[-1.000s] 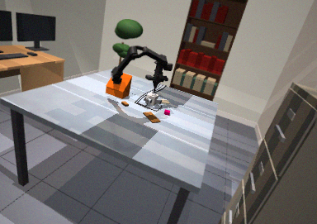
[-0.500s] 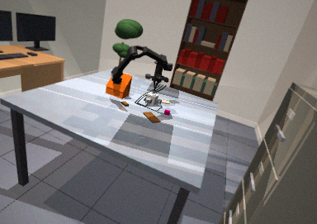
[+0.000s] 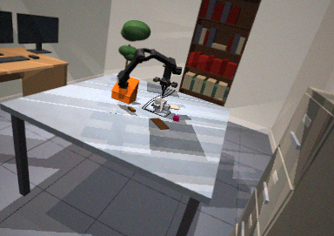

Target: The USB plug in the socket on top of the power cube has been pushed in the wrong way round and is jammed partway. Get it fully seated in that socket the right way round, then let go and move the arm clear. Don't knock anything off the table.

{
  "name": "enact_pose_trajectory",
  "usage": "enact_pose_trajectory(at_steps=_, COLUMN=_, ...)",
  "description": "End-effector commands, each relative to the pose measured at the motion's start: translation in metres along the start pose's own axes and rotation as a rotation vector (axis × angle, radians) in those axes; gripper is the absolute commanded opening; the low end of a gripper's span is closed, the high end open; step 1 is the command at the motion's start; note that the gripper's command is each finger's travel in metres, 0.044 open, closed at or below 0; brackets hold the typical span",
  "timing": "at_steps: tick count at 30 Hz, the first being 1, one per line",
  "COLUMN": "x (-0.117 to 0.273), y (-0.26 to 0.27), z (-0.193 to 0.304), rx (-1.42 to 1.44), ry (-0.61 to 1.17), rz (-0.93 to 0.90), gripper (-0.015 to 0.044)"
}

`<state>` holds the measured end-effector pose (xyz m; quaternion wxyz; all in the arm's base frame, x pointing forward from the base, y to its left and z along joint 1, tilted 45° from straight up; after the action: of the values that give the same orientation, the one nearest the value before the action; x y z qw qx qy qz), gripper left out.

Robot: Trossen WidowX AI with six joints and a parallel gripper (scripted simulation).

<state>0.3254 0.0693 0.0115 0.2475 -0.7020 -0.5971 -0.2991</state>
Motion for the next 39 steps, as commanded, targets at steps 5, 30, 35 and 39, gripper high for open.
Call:
enact_pose_trajectory(at_steps=5, x=-0.0004, y=-0.0002, z=0.0001, rx=-0.126, ry=0.0, rz=0.001, gripper=0.0)
enact_pose_trajectory(at_steps=30, x=-0.0016, y=0.0001, z=0.0003, rx=-0.122, ry=0.01, rz=0.0, gripper=0.0)
enact_pose_trajectory(at_steps=35, x=-0.0022, y=0.0001, z=0.0004, rx=-0.122, ry=0.014, rz=0.0, gripper=0.0)
enact_pose_trajectory(at_steps=39, x=-0.0027, y=0.0002, z=0.0005, rx=-0.122, ry=0.017, rz=0.0, gripper=0.0)
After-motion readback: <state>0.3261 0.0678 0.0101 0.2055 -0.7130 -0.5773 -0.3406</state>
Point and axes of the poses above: the point midway between the two fingers, 35 mm back from their tips, its own x axis back along the fingers, its own y axis across the jaws, z = x × y, the point moved 4 cm from there along x, back along the fingers, and after that the axes turned 4 degrees about -x, right-handed, at the moved point
